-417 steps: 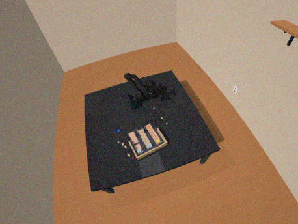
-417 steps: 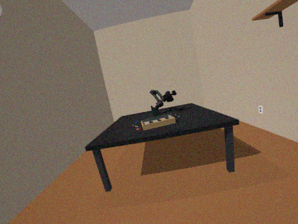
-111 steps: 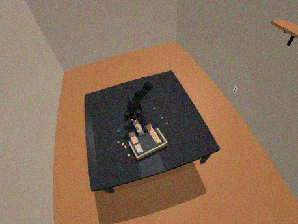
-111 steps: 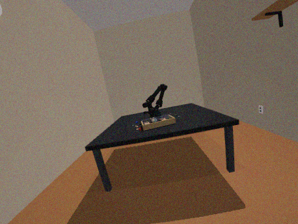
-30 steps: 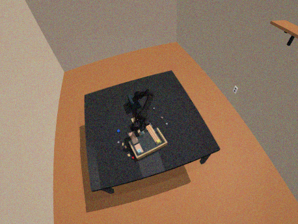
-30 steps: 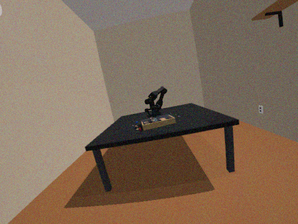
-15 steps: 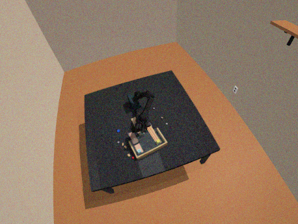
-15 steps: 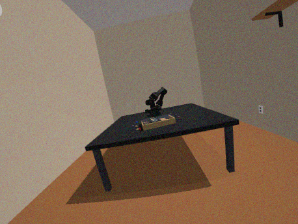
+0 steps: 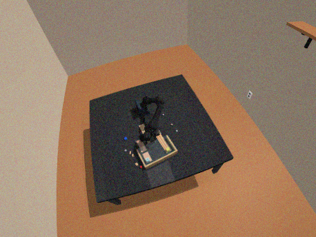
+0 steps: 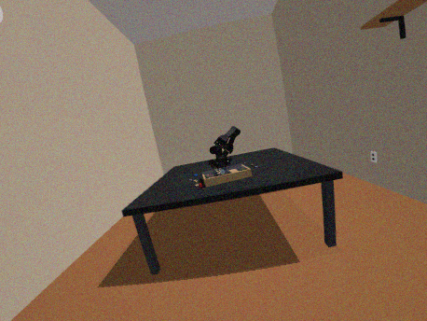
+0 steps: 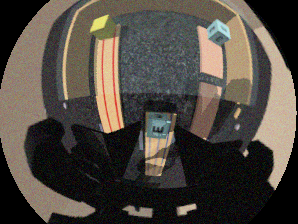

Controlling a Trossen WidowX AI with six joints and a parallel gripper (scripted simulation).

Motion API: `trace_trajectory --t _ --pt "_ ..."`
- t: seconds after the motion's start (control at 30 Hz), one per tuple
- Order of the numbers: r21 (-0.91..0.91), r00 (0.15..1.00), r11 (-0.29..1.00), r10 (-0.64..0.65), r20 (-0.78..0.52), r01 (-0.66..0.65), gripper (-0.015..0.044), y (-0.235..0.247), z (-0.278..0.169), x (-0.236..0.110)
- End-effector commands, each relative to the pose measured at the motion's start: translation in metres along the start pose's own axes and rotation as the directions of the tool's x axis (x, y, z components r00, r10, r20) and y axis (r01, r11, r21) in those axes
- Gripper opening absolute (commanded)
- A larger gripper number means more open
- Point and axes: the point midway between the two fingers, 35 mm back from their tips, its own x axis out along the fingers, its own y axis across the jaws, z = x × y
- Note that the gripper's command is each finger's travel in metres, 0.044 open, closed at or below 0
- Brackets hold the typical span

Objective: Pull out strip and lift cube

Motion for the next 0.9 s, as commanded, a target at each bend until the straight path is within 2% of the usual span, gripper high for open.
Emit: trace_trajectory --t 0.0,0.27,0.4,0.63,0.77,0.87 --pt "0.008 1.0 1.0 0.006 0.002 -0.006 0.025 0.0 -0.001 0.006" --pt "0.008 1.0 1.0 0.007 0.002 -0.007 0.025 0.001 -0.002 0.017" --pt "0.0 1.0 1.0 0.001 -0.001 -0.001 0.0145 0.001 -0.001 0.014" --pt "0.0 1.0 1.0 0.001 -0.001 -0.001 0.0098 0.001 -0.001 0.014" --pt "0.0 1.0 1.0 0.001 -0.001 -0.001 0.0 0.001 -0.003 0.012" --pt "0.002 1.0 1.0 0.001 -0.001 -0.001 0.0 0.002 -0.014 0.003"
